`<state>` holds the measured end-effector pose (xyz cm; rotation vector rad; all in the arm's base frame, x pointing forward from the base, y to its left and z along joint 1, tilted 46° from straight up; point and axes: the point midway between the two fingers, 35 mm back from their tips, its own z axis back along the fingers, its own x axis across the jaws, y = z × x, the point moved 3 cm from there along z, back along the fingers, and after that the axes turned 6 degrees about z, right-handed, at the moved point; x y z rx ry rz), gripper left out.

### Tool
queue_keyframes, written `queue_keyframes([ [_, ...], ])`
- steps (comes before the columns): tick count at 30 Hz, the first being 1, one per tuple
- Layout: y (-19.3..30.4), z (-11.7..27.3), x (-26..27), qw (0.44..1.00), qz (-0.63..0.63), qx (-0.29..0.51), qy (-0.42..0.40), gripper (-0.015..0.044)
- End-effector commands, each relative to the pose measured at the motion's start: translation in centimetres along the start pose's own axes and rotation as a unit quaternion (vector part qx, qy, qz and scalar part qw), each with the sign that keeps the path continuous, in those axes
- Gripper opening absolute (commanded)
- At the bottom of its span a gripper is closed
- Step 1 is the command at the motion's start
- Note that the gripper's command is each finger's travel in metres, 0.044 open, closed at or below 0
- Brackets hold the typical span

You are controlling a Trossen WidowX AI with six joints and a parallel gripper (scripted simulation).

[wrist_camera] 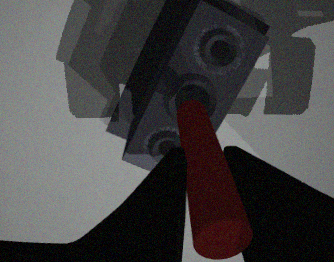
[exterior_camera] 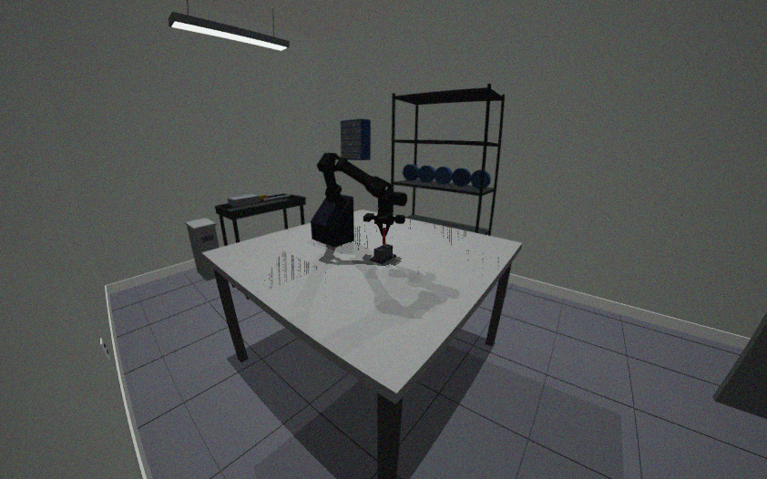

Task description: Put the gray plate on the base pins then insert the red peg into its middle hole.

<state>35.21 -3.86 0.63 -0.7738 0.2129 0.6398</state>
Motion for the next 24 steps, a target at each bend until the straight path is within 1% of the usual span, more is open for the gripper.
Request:
queue_keyframes([
  [1,-0.08,0.02,-0.05,1.000,0.002,-0.002,0.002,0.0000],
  [24,0.10,0.00,-0.15,1.000,0.000,0.000,0.000,0.0000],
])
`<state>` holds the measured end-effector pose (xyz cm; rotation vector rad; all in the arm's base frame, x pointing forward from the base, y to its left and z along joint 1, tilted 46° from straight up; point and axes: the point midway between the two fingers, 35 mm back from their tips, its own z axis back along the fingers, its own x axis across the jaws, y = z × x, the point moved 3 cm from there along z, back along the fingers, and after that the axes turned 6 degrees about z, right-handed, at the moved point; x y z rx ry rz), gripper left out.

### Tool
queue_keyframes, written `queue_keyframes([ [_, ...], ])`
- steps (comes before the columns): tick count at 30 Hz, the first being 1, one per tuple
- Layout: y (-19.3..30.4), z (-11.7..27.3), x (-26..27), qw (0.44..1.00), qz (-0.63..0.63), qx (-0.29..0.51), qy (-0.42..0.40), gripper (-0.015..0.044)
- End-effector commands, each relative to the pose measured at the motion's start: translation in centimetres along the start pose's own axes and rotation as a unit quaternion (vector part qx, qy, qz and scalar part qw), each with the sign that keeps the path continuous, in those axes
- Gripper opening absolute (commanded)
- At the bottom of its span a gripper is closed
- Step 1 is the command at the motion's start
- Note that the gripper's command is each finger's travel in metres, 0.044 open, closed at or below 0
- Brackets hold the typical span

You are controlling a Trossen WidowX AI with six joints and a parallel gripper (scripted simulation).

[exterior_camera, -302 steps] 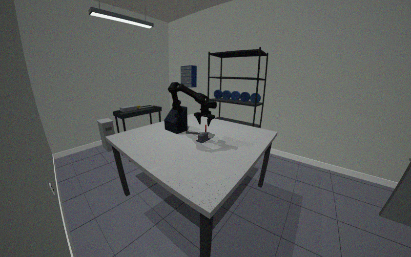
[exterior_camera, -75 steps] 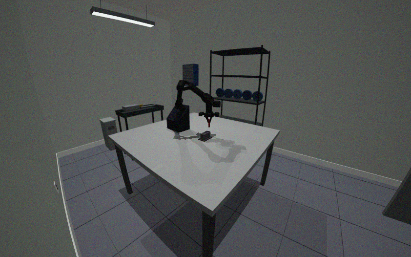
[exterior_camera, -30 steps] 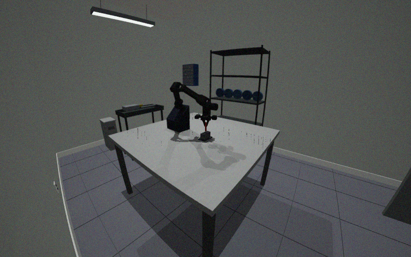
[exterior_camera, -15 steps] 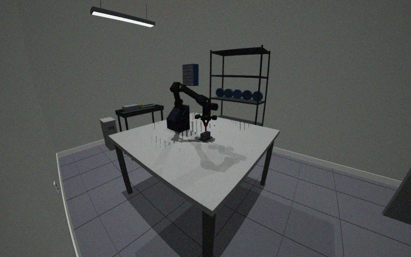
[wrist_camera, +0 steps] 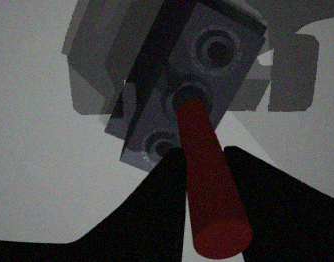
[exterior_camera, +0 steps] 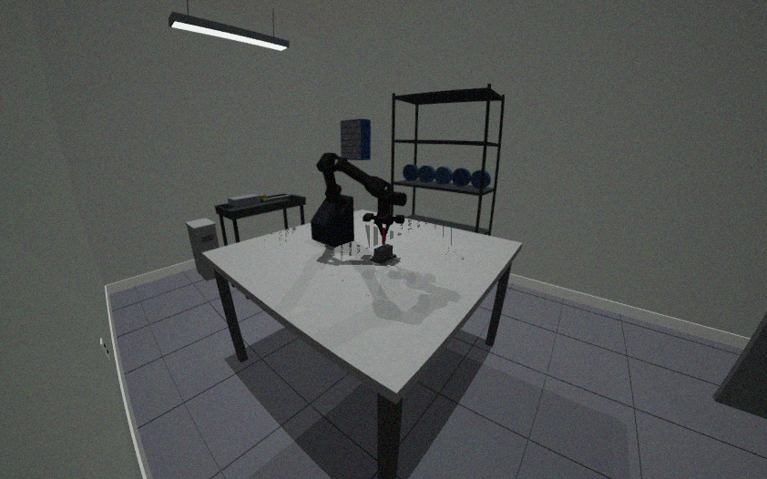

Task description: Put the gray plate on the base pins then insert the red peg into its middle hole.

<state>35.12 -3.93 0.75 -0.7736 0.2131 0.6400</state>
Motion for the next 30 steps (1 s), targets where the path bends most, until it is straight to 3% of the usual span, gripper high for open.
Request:
queue_keyframes([
  [1,0.2,0.0,0.0,1.000,0.000,0.000,0.000,0.0000],
  [30,-0.1,-1.5,0.0,1.000,0.001,-0.002,0.002,0.0000],
])
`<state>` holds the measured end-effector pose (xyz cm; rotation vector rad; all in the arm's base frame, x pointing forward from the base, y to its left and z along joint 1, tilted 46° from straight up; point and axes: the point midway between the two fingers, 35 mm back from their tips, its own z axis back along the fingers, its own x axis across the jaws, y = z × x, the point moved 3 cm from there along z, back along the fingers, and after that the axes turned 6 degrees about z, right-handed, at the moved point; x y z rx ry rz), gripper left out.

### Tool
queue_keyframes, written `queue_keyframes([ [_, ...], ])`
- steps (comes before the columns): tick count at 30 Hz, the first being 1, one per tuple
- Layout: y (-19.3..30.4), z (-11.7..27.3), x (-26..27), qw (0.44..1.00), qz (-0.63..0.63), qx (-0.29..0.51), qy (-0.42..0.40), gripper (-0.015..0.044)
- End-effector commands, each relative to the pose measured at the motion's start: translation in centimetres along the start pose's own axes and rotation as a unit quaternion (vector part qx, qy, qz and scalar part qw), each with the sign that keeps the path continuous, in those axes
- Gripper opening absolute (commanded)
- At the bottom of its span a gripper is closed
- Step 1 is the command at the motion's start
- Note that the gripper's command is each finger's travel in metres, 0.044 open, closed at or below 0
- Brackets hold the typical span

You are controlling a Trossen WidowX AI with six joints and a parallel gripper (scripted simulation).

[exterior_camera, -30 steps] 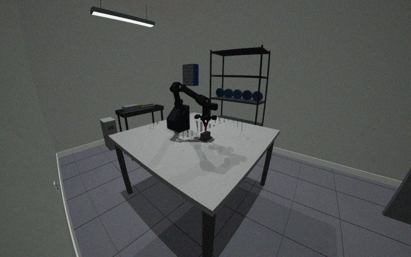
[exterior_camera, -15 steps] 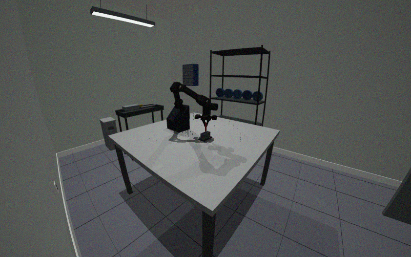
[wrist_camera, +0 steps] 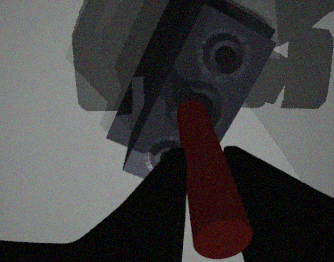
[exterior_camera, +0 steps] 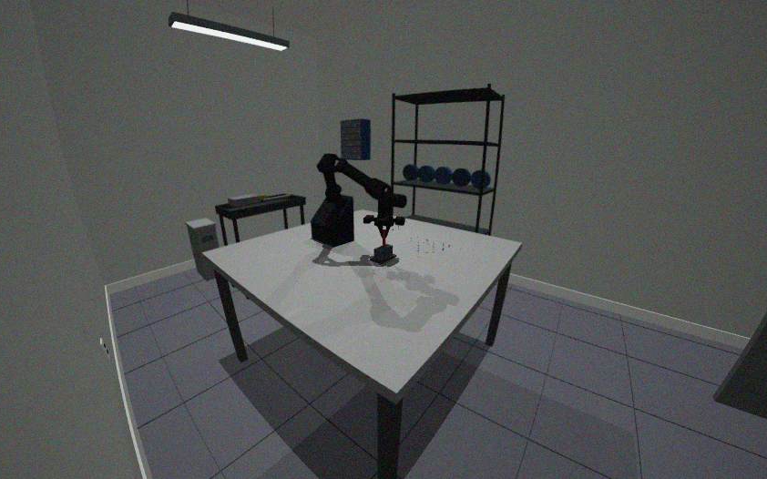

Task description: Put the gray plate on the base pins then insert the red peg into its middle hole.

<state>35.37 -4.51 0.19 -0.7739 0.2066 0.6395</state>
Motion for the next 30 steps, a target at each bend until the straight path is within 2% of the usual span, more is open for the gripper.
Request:
queue_keyframes([
  [1,0.03,-0.84,-0.20,1.000,0.003,-0.001,0.004,0.0000],
  [30,0.06,-1.00,-0.28,1.000,0.000,0.000,0.002,0.0000],
])
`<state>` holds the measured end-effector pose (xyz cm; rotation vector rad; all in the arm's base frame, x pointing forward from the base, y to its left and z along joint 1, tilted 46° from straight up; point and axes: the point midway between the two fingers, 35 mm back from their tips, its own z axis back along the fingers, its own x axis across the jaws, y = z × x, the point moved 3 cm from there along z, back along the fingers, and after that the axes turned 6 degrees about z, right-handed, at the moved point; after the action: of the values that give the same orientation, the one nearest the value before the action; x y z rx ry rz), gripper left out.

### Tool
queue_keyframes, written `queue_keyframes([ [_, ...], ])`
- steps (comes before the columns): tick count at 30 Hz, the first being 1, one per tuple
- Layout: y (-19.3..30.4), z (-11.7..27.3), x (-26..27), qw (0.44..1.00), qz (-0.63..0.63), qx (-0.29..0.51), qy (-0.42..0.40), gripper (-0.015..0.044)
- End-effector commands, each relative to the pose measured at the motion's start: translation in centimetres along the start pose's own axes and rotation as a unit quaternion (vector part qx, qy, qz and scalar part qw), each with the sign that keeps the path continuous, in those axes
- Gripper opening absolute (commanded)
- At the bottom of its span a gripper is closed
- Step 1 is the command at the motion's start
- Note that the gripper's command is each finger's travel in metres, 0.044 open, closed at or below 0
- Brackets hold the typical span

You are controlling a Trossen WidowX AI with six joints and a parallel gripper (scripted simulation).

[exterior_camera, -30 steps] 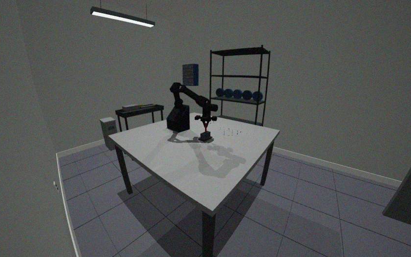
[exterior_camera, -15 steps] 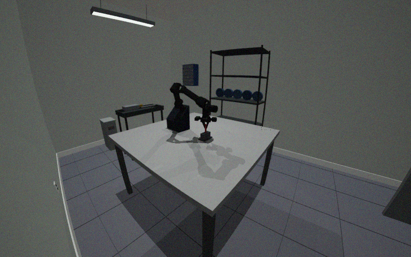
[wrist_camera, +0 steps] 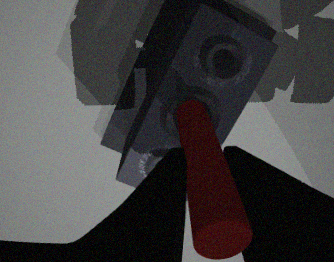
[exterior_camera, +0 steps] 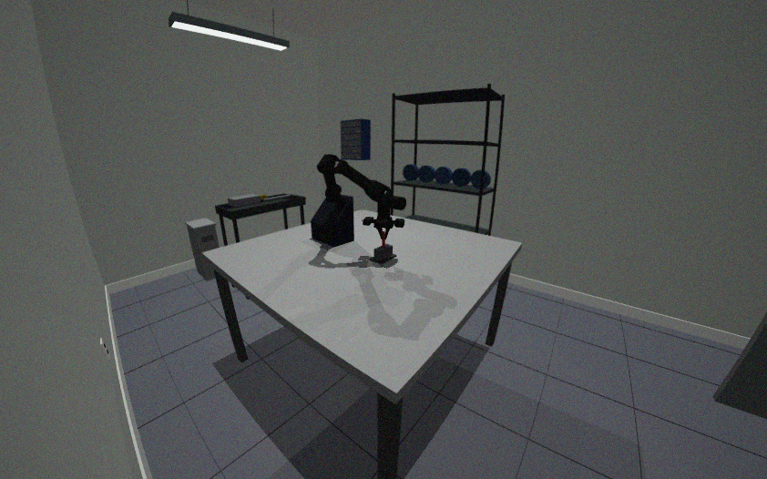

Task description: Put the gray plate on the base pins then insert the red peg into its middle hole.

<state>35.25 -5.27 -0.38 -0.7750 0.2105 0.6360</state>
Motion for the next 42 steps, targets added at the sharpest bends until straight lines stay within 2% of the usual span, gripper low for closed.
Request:
queue_keyframes([
  [1,0.1,-0.1,-0.1,1.000,0.001,0.000,0.000,0.0000],
  [9,0.0,0.0,0.0,1.000,0.000,0.000,0.000,0.0000],
  [15,0.0,0.0,0.0,1.000,0.000,0.000,0.000,0.0150],
  [42,0.3,1.1,0.1,1.000,0.004,-0.001,0.002,0.0150],
])
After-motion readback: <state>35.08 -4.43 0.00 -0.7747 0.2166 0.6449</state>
